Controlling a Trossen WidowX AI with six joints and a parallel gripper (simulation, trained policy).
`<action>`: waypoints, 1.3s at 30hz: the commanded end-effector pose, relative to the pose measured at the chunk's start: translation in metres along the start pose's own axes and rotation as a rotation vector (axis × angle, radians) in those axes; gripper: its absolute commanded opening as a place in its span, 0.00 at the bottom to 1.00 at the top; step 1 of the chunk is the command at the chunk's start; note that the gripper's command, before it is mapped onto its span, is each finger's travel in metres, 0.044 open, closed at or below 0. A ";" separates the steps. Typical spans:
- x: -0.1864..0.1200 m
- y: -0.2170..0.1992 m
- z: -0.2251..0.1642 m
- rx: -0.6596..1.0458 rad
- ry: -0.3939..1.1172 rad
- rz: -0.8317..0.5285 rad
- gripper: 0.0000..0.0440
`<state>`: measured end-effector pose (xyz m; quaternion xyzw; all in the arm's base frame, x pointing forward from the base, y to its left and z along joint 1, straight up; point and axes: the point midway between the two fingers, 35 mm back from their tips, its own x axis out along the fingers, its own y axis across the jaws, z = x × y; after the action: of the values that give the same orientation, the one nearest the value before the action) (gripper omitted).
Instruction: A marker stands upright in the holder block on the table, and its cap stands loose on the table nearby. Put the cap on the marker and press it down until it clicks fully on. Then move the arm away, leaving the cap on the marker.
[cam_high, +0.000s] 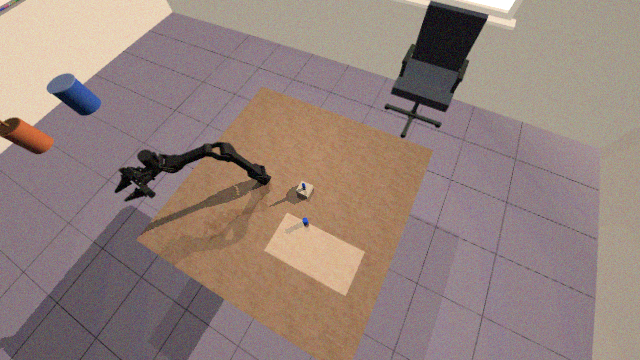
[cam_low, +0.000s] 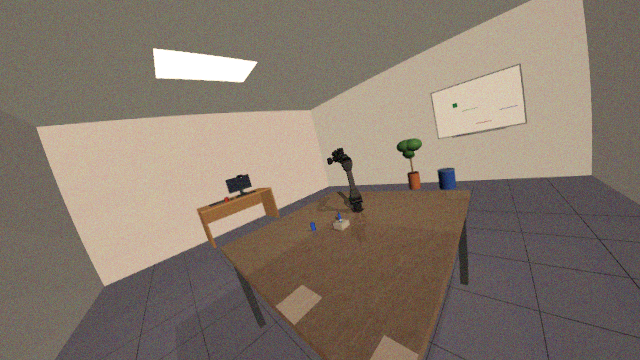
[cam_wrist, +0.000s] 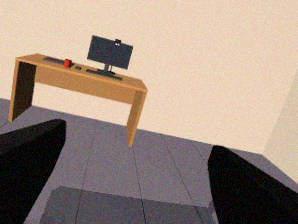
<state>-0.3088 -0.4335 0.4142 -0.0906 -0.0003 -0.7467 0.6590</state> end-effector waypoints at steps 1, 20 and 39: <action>0.008 0.017 -0.003 0.002 0.028 0.018 0.70; 0.033 0.090 -0.035 0.043 0.179 0.106 0.69; 0.042 0.160 -0.068 0.072 0.336 0.194 0.69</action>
<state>-0.1769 -0.5009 0.3426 0.0477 0.0812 -0.6898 0.7178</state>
